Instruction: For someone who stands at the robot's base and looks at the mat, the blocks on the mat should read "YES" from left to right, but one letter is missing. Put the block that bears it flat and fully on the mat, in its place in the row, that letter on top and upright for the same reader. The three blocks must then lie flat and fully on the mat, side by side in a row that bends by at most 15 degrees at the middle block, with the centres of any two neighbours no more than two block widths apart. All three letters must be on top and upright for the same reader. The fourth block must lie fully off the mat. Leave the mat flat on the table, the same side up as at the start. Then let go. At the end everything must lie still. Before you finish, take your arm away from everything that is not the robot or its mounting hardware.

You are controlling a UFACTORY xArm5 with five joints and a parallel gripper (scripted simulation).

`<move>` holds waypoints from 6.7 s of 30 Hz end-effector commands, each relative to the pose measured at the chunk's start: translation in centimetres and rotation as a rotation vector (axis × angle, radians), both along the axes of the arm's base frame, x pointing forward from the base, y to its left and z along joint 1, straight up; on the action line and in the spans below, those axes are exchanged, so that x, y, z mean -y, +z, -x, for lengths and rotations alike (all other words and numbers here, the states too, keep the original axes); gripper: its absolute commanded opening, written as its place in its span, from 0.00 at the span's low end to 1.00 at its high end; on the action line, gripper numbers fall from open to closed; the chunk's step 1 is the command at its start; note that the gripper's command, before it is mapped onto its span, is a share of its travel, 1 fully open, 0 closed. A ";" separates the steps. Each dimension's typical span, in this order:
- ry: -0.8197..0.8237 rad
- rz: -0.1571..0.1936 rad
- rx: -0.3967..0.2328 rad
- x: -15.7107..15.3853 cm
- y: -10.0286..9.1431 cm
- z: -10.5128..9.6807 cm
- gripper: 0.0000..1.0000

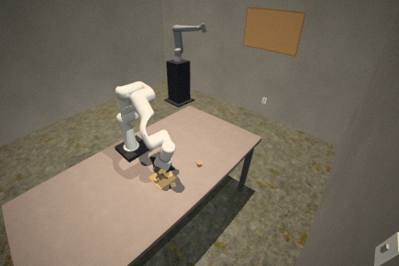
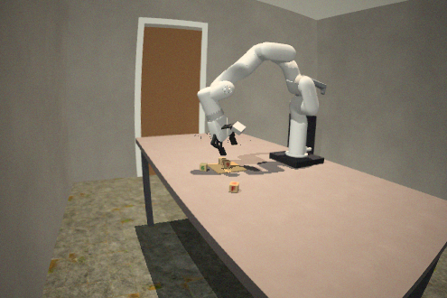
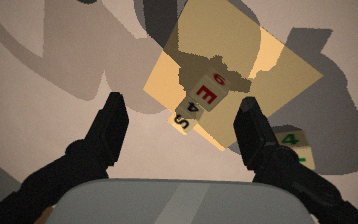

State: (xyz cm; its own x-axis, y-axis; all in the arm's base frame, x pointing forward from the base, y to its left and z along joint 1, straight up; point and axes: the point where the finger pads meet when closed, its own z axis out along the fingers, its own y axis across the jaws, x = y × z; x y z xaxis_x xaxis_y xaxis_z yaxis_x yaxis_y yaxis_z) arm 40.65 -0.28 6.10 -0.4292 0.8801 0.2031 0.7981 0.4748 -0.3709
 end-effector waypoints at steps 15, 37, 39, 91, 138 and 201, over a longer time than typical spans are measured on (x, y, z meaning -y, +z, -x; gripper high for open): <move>0.000 0.000 0.004 0.0 0.1 -0.1 1.00; 0.000 0.000 0.004 0.0 0.1 -0.1 1.00; -0.001 0.000 0.004 0.0 0.1 -0.1 1.00; -1.054 0.350 0.209 -0.1 10.7 -0.8 1.00; -2.126 0.474 0.247 -0.2 17.0 -2.1 1.00; -2.536 0.567 0.155 0.1 1.7 -11.6 0.50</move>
State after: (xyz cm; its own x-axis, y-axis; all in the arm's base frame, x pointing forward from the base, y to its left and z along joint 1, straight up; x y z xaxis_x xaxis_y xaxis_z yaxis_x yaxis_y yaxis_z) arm 52.16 -0.35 7.72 0.8651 -0.5015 -0.0051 -0.5015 -0.8652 0.0029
